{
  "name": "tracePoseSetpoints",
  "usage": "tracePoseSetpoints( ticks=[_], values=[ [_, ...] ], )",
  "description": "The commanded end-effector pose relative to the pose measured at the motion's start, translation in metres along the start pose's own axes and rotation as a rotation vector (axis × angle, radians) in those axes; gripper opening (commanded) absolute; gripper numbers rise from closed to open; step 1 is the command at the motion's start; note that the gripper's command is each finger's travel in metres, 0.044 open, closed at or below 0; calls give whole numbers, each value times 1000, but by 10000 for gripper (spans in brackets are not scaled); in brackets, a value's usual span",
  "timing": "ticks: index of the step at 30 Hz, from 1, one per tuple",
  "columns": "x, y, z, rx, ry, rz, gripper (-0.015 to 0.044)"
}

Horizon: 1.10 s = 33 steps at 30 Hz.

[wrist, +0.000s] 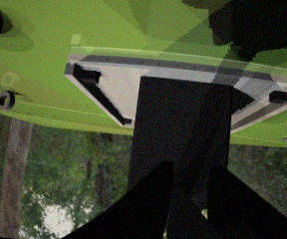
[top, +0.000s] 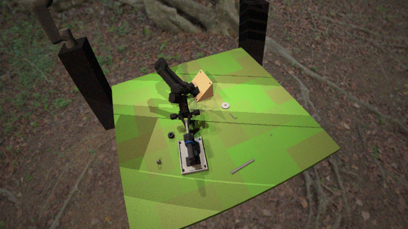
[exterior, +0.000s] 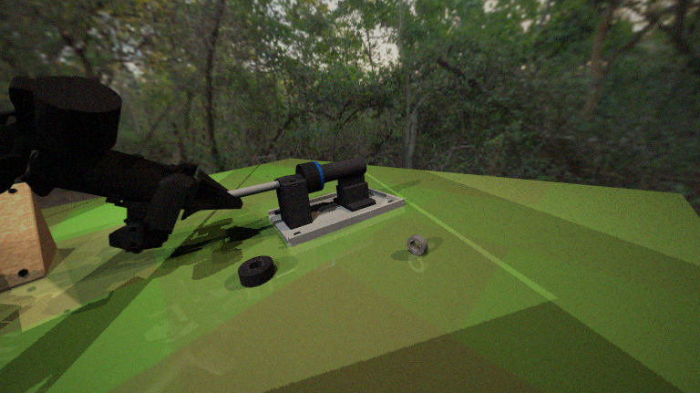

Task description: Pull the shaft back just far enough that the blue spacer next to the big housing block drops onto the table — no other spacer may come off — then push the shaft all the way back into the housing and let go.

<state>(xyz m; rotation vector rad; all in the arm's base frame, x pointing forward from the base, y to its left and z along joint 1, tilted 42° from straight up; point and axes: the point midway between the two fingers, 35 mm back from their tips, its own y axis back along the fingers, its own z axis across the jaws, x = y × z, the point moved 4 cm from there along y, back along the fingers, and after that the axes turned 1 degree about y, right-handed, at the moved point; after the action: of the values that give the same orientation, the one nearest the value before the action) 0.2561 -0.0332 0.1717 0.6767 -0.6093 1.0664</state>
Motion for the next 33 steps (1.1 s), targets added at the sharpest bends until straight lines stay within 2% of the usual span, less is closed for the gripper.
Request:
tracePoseSetpoints(
  ticks=[1,33],
  values=[
    [0,0,0,2,2,2,0],
    [-2,3,0,2,2,1,0]
  ],
)
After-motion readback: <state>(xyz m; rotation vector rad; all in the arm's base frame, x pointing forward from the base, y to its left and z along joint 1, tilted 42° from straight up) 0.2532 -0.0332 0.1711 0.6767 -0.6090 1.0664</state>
